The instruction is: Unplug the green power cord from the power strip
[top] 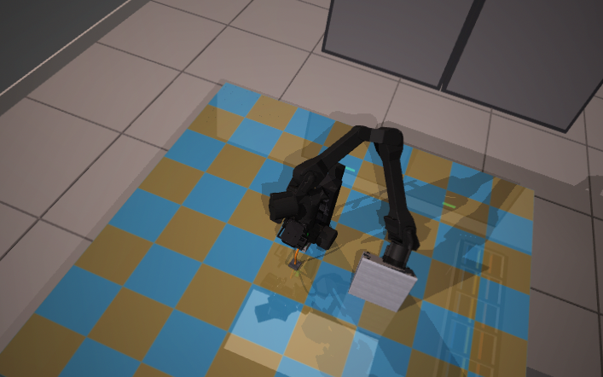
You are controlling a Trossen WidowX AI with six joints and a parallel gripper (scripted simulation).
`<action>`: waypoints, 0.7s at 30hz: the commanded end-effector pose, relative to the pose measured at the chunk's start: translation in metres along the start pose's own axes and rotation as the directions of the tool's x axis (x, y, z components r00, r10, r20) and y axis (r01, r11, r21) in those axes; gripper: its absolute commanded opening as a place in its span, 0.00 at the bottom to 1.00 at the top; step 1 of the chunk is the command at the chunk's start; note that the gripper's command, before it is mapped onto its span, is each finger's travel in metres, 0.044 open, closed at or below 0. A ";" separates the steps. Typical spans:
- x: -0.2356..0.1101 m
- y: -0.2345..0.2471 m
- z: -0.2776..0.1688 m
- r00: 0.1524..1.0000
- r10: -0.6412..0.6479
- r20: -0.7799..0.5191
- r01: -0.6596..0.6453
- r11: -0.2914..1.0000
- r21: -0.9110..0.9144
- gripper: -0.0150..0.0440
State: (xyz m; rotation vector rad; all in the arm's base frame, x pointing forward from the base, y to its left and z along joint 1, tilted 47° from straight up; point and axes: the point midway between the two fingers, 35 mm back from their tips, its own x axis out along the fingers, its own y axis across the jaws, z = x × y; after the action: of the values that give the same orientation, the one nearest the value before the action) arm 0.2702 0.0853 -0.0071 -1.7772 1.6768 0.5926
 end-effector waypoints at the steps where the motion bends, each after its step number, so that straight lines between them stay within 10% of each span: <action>1: 0.001 0.001 -0.007 1.000 0.001 -0.006 -0.001 1.000 -0.007 0.53; 21: 0.001 0.004 -0.038 1.000 0.002 -0.008 -0.002 1.000 -0.007 0.53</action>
State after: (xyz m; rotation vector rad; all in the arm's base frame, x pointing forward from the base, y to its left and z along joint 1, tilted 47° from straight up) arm 0.2661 0.0627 0.0171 -1.7759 1.6737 0.5886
